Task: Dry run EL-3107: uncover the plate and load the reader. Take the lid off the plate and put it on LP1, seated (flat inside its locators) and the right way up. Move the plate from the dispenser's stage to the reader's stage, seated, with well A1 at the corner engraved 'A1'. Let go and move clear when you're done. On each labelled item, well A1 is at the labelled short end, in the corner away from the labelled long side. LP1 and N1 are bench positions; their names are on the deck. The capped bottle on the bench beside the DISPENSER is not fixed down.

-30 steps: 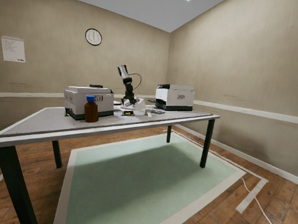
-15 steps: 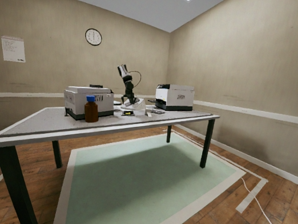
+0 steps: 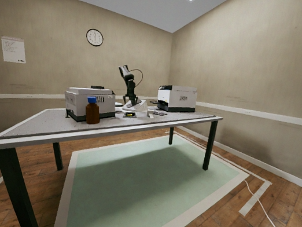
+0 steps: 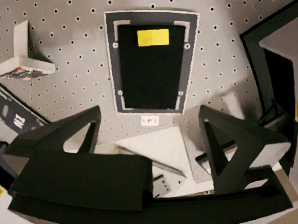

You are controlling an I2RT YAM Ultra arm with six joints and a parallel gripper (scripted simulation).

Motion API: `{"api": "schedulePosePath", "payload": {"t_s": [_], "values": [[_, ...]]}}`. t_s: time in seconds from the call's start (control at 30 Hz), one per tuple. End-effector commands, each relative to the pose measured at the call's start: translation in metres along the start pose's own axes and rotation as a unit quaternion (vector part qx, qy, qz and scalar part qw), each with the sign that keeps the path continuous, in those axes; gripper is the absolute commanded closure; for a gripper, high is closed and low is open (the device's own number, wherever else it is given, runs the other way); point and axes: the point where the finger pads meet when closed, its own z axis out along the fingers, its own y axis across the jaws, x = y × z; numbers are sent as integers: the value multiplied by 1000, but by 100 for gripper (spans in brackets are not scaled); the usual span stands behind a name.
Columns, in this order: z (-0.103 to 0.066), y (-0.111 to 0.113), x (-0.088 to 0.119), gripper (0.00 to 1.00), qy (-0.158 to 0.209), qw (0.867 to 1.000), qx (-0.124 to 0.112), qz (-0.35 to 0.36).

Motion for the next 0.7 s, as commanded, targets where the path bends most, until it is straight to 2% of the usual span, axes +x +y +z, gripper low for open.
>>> {"api": "schedulePosePath", "payload": {"t_s": [0.0, 0.67], "values": [[-22, -3, -9, 0, -27, 1000, 1, 9], [-22, -3, -11, 0, -31, 999, 0, 11]]}}
